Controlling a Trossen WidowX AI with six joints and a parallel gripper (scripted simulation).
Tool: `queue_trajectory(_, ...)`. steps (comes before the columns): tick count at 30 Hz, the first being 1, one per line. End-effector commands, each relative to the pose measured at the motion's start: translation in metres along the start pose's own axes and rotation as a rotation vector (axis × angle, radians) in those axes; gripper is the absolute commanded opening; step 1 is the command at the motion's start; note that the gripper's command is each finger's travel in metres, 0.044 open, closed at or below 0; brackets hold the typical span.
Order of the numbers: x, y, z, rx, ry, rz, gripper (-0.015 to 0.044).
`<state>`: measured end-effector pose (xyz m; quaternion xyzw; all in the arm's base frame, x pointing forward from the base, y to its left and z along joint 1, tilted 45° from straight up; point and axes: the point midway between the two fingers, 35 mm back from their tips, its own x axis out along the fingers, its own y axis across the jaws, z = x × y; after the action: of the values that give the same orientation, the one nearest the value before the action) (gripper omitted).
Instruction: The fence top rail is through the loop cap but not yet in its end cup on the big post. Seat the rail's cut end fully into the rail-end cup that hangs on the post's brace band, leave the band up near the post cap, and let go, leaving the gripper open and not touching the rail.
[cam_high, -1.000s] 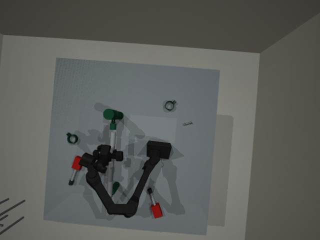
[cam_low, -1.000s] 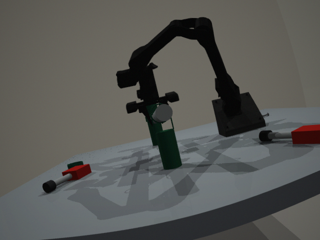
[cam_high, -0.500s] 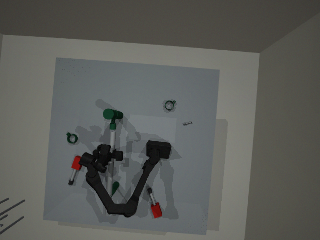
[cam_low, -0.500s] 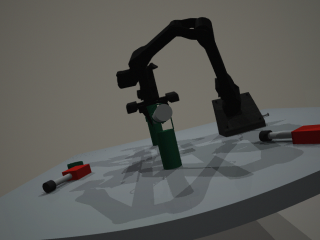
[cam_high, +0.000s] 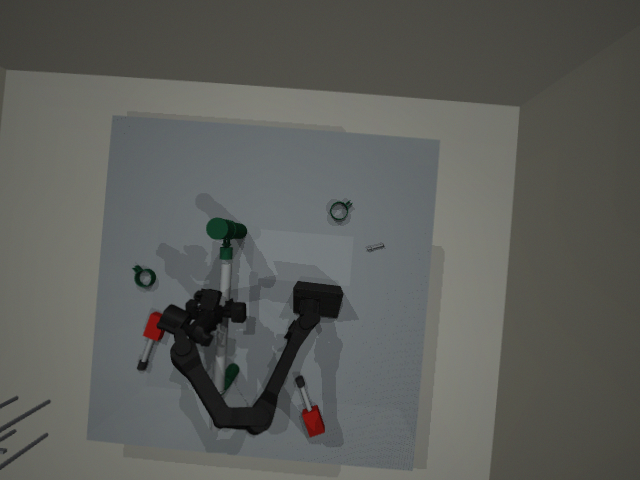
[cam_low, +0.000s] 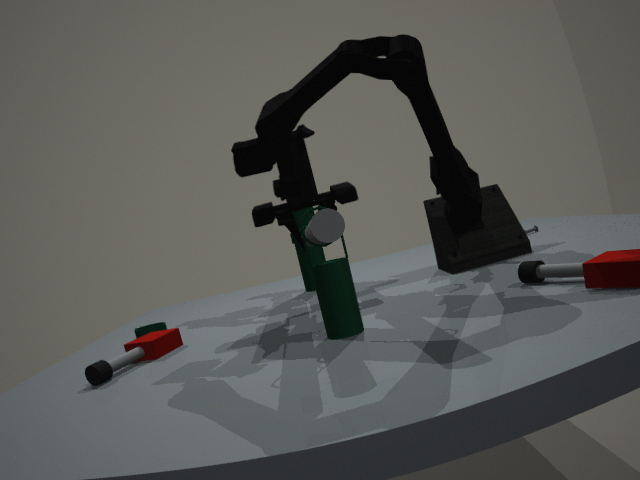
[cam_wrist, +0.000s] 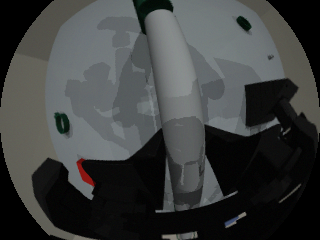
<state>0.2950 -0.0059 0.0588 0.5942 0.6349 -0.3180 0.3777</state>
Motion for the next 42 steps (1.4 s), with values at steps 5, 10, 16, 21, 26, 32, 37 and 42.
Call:
queue_trajectory(5, -0.006, 0.003, 0.006, 0.001, -0.007, 0.012, 0.0)
queue_trajectory(10, -0.007, 0.003, 0.008, 0.001, -0.007, 0.012, 0.0)
queue_trajectory(16, -0.008, 0.003, 0.01, 0.001, -0.007, 0.012, 0.0)
queue_trajectory(21, -0.006, 0.002, 0.013, 0.0, -0.005, 0.01, 0.0)
queue_trajectory(26, -0.002, 0.002, 0.02, -0.003, -0.001, 0.006, 0.0)
queue_trajectory(32, 0.002, 0.001, 0.027, -0.005, 0.004, 0.002, 0.0)
queue_trajectory(37, 0.002, 0.001, 0.027, -0.005, 0.004, 0.002, 0.0)
queue_trajectory(42, 0.002, 0.001, 0.027, -0.005, 0.004, 0.002, 0.0)
